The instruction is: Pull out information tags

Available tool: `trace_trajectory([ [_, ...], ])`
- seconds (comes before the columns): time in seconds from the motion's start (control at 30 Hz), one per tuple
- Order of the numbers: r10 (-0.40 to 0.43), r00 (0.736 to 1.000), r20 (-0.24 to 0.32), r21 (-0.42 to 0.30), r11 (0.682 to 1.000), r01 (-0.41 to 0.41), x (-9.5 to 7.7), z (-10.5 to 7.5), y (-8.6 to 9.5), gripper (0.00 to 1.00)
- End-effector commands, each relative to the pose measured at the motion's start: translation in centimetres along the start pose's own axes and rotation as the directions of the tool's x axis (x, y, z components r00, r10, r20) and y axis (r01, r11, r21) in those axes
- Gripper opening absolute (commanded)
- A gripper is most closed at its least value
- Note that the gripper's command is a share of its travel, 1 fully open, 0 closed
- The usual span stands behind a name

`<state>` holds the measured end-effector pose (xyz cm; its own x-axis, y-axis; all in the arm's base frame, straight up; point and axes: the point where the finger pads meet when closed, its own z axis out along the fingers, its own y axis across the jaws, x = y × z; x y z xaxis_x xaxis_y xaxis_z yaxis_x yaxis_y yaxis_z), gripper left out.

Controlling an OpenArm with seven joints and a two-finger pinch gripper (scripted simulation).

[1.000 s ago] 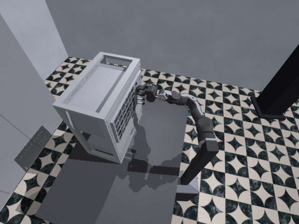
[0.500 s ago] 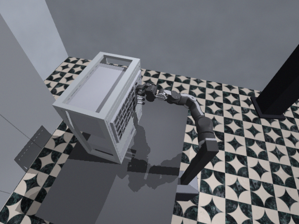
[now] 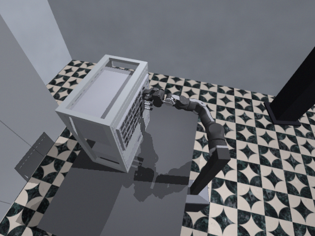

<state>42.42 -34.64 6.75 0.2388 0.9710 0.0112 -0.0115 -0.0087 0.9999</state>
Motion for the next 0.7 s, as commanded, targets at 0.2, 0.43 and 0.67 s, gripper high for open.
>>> trace_trajectory([
  [0.2,-0.002,1.000,-0.003,0.001,1.000,0.002,0.06,-0.02,0.07,0.00],
  [0.43,-0.002,1.000,-0.003,0.001,1.000,0.002,0.06,-0.02,0.07,0.00],
  [0.67,-0.002,1.000,-0.003,0.001,1.000,0.002,0.06,-0.02,0.07,0.00],
])
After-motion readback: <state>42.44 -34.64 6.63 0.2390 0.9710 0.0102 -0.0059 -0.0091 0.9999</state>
